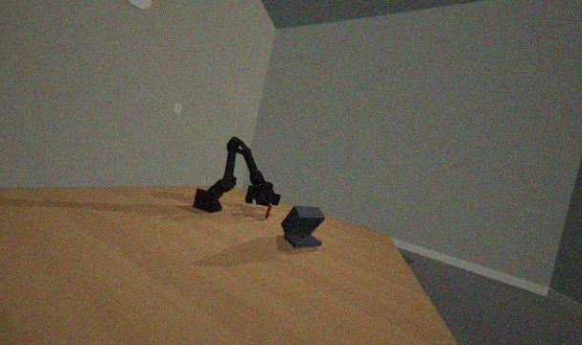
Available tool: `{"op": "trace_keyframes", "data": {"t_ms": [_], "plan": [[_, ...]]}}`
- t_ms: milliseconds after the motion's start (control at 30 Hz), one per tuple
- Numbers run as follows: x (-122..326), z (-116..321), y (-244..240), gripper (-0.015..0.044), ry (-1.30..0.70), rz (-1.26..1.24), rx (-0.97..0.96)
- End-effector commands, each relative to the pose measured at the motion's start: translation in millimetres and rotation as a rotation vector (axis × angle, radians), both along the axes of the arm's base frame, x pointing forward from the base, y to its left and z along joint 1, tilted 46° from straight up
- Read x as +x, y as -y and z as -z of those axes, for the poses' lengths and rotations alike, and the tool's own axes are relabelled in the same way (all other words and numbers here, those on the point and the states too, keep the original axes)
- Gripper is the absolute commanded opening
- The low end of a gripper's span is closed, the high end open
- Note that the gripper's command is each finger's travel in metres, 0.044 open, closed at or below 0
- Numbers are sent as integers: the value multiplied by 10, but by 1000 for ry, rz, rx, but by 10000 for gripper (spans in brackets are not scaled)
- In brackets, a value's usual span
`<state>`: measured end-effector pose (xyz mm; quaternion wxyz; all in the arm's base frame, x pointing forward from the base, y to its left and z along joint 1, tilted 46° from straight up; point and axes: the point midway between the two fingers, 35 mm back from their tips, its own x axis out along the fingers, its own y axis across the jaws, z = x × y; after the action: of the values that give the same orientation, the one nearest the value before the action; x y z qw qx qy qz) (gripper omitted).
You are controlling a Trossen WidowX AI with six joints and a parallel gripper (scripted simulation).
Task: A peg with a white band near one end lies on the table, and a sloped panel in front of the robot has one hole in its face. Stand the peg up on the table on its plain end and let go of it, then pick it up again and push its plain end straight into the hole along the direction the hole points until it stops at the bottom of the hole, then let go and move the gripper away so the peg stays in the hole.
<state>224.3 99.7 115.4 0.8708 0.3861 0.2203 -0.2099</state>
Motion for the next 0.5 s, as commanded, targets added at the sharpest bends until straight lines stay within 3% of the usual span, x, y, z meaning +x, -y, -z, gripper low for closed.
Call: {"op": "trace_keyframes", "data": {"t_ms": [0,467], "plan": [[-3,-23,-4,49,1,-1,7],[-11,19,-35,49,-3,-7,0]]}}
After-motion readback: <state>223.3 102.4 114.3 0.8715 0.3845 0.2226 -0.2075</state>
